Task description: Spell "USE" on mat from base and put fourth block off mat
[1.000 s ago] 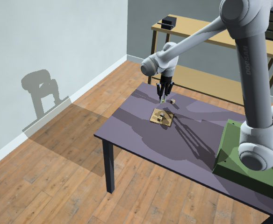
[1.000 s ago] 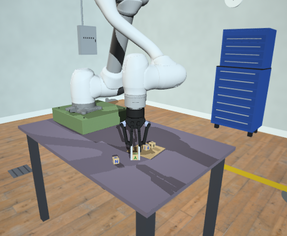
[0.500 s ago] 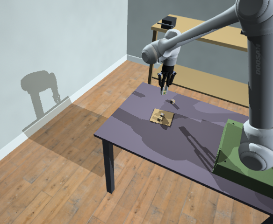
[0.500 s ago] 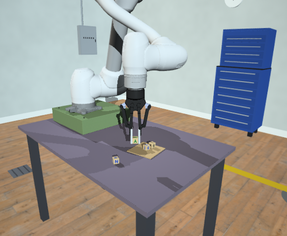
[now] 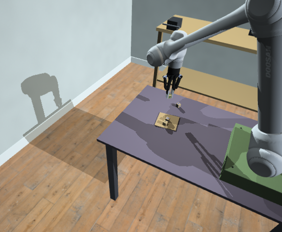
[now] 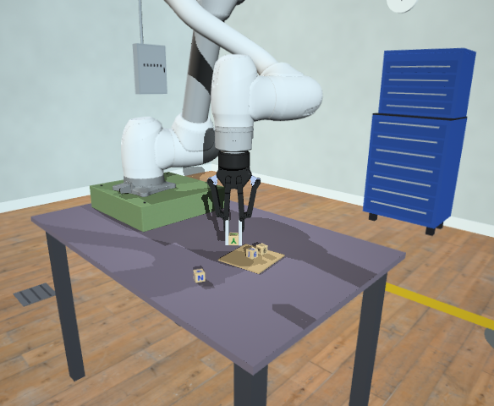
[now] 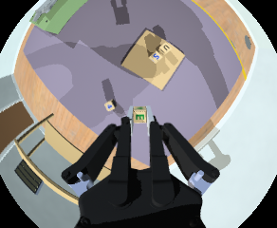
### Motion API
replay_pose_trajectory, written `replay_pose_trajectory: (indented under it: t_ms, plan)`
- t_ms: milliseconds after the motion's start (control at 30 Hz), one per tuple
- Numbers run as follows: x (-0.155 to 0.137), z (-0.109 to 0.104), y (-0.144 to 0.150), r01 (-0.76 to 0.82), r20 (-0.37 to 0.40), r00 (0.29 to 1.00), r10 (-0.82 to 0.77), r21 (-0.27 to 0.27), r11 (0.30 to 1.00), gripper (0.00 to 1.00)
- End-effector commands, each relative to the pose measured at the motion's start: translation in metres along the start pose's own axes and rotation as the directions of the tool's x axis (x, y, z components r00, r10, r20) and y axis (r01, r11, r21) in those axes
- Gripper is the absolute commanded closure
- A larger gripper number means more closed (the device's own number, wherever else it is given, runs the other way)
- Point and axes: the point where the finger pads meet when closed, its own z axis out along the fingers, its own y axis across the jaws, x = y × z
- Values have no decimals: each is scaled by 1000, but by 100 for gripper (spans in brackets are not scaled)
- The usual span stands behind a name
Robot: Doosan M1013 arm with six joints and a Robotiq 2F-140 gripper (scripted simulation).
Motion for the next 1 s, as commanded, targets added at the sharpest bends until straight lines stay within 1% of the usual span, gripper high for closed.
replay_pose_trajectory:
  t_ms: [0, 167, 367, 433, 500, 567, 667, 967]
  plan:
    - [17, -1, 4, -139, 1, 990, 139, 1, 990, 87]
    - [39, -2, 9, -308, 1, 951, 308, 0, 951, 87]
    - [66, -3, 13, -498, 1, 867, 498, 0, 867, 87]
    - [66, -3, 13, -498, 1, 867, 498, 0, 867, 87]
    - [81, -4, 14, -598, 1, 801, 598, 0, 801, 87]
    - [86, -4, 15, -632, 1, 775, 632, 0, 775, 87]
    - [97, -4, 16, -696, 1, 718, 696, 0, 718, 87]
    - [99, -4, 16, -704, 1, 710, 704, 0, 710, 87]
